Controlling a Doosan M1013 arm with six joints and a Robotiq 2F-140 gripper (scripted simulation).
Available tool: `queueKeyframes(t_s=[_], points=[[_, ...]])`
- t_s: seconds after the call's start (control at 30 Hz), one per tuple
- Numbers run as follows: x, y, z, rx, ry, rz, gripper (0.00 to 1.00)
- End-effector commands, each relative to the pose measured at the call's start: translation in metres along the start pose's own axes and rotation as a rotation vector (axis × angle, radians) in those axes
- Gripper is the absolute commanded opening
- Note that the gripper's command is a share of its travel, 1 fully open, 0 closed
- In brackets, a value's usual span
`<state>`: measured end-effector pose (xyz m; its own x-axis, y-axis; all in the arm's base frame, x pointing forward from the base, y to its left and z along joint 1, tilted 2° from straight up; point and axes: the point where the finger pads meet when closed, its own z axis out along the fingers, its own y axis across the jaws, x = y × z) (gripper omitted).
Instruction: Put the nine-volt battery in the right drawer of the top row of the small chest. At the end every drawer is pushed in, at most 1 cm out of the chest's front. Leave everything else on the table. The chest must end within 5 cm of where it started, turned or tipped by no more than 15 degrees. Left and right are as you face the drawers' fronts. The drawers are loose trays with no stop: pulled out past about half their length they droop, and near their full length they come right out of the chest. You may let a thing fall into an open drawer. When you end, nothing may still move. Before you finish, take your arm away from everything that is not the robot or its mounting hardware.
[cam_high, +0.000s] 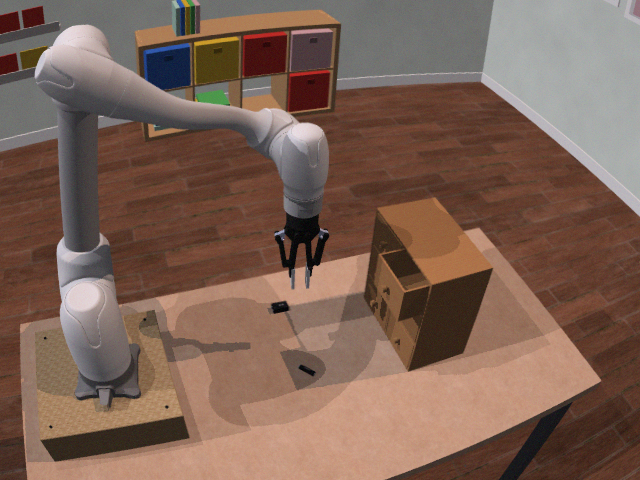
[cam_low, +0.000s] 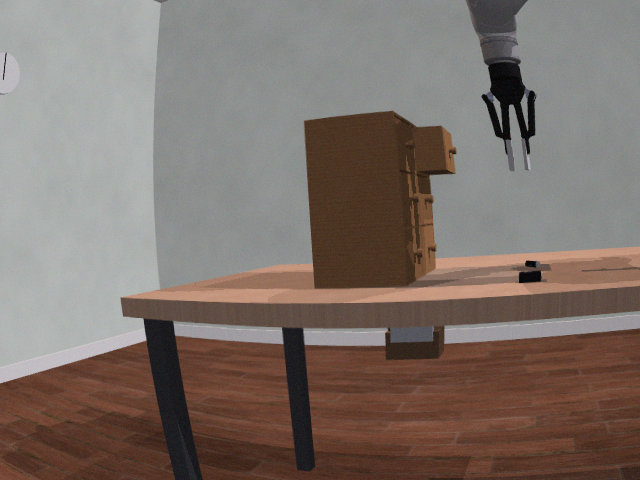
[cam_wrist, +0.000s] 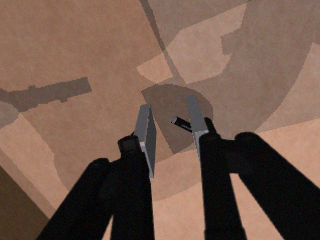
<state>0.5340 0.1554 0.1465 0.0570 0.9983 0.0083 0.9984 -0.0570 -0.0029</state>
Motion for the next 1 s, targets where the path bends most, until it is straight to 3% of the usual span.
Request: queueKeyframes(t_s=[0.0, 0.23, 0.3, 0.33, 0.57, 0.8, 0.87, 0.9, 0.97], points=[[0.04, -0.003, 0.04, -0.004, 0.011, -0.279, 0.2], [0.078, -0.014, 0.079, -0.008, 0.003, -0.649, 0.2], [0.078, -0.014, 0.079, -0.008, 0.003, -0.649, 0.2], [0.086, -0.017, 0.088, -0.009, 0.001, -0.803, 0.2], [0.121, -0.035, 0.126, -0.012, -0.01, -1.147, 0.2], [0.128, -0.039, 0.133, -0.017, -0.01, -1.505, 0.2], [0.128, -0.039, 0.133, -0.017, -0.01, -1.505, 0.2], [0.128, -0.039, 0.133, -0.021, -0.002, -1.649, 0.26], [0.128, -0.039, 0.133, -0.024, 0.009, -1.727, 0.26]])
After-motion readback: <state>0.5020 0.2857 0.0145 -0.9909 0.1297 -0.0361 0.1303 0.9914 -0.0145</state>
